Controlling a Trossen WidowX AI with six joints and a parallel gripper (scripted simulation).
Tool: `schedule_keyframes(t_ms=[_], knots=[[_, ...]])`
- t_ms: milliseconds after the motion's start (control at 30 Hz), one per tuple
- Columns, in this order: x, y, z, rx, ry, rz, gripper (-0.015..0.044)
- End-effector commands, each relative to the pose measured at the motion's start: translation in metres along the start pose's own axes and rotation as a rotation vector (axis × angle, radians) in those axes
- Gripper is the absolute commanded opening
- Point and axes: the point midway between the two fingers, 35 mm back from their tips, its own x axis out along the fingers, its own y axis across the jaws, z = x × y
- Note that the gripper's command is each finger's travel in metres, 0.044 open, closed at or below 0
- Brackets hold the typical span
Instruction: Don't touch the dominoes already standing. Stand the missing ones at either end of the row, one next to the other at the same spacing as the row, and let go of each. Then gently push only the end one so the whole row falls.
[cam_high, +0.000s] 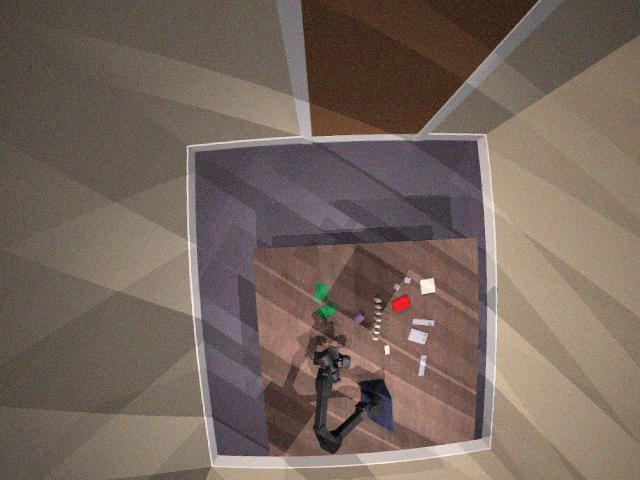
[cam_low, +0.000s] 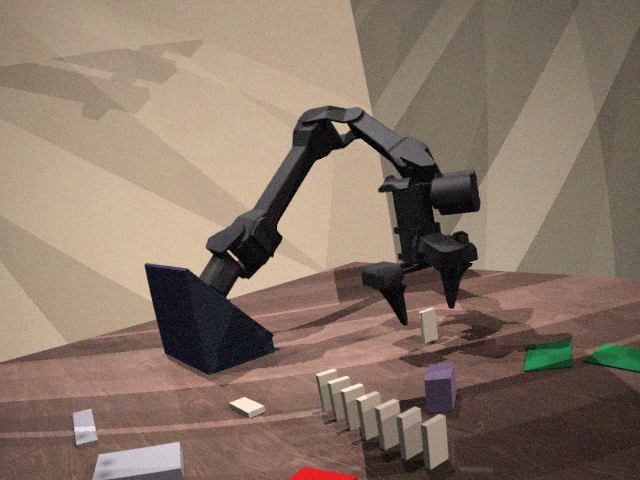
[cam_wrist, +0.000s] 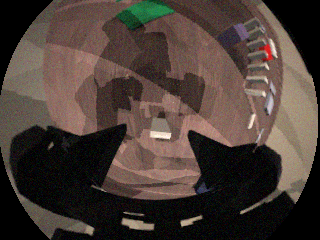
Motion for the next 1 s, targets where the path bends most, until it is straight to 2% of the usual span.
schedule_keyframes(t_ms=[0,167,600,900,967], knots=[[0.008,-0.002,-0.001,0.008,0.001,-0.005,0.044],[0.014,-0.002,-0.001,0.008,0.001,-0.004,0.044],[0.014,-0.002,-0.001,0.008,0.001,-0.004,0.0107],[0.014,-0.002,-0.001,0.008,0.001,-0.004,0.0107],[0.004,-0.002,0.002,0.007,0.0,-0.01,0.0107]])
